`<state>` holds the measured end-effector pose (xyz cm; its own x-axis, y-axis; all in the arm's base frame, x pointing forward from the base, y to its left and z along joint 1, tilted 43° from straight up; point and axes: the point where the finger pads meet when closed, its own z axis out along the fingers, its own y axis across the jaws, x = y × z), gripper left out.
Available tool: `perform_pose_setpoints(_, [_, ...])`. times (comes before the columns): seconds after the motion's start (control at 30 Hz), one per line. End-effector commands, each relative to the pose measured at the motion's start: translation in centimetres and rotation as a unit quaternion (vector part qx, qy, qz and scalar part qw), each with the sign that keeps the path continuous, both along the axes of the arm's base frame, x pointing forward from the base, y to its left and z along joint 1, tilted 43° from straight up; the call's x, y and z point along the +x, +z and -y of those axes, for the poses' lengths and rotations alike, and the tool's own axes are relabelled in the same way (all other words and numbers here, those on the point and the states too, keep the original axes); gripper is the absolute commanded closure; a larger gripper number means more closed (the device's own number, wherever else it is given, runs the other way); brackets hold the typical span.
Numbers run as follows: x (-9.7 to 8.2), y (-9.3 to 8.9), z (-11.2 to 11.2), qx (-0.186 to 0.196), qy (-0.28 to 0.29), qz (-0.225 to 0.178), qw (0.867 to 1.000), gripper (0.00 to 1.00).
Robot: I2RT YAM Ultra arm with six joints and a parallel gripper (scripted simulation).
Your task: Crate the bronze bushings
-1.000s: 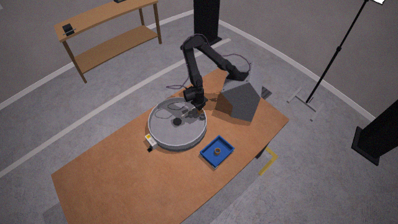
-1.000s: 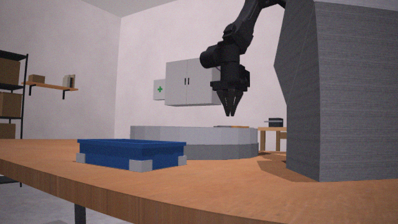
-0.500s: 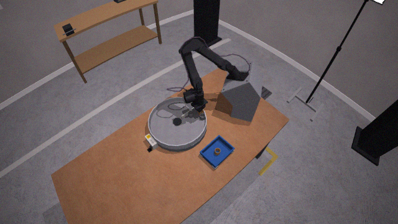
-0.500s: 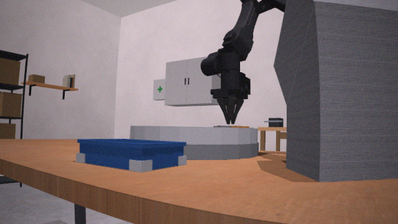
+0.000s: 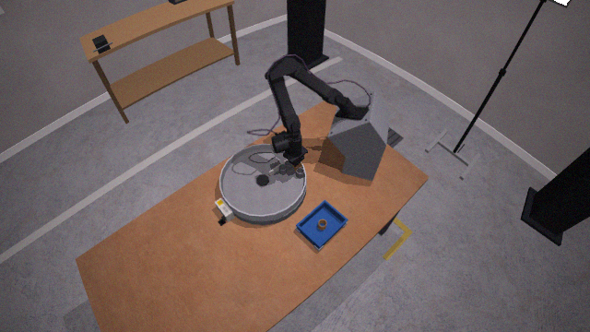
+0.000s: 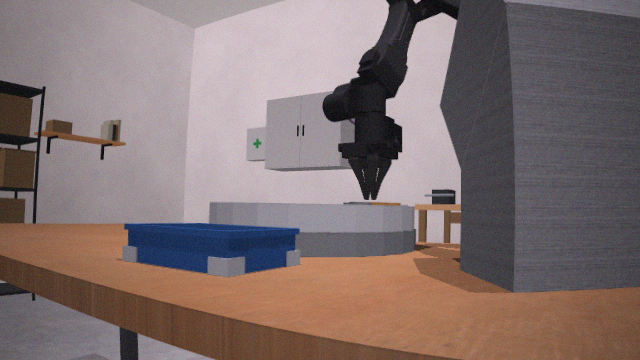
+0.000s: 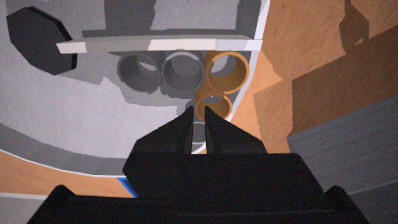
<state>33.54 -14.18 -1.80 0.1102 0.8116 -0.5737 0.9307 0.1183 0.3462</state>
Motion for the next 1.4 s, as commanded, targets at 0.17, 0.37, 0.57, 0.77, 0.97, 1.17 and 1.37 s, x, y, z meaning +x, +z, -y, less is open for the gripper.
perform_pose_setpoints(0.17, [0.77,1.28,-0.39,-0.010,0.010,0.016,1.000,0.87])
perform_pose_setpoints(0.37, [0.77,1.28,-0.39,-0.010,0.010,0.016,1.000,0.87])
perform_pose_setpoints(0.57, [1.07,1.45,-0.39,-0.010,0.009,0.021,1.000,0.87])
perform_pose_setpoints(0.77, [1.39,1.41,-0.40,-0.010,0.007,0.024,1.000,0.87])
perform_pose_setpoints(0.97, [1.39,1.41,-0.40,-0.010,0.007,0.024,1.000,0.87])
perform_pose_setpoints(1.17, [1.39,1.41,-0.40,-0.010,0.007,0.024,1.000,0.87])
perform_pose_setpoints(1.37, [1.39,1.41,-0.40,-0.010,0.007,0.024,1.000,0.87])
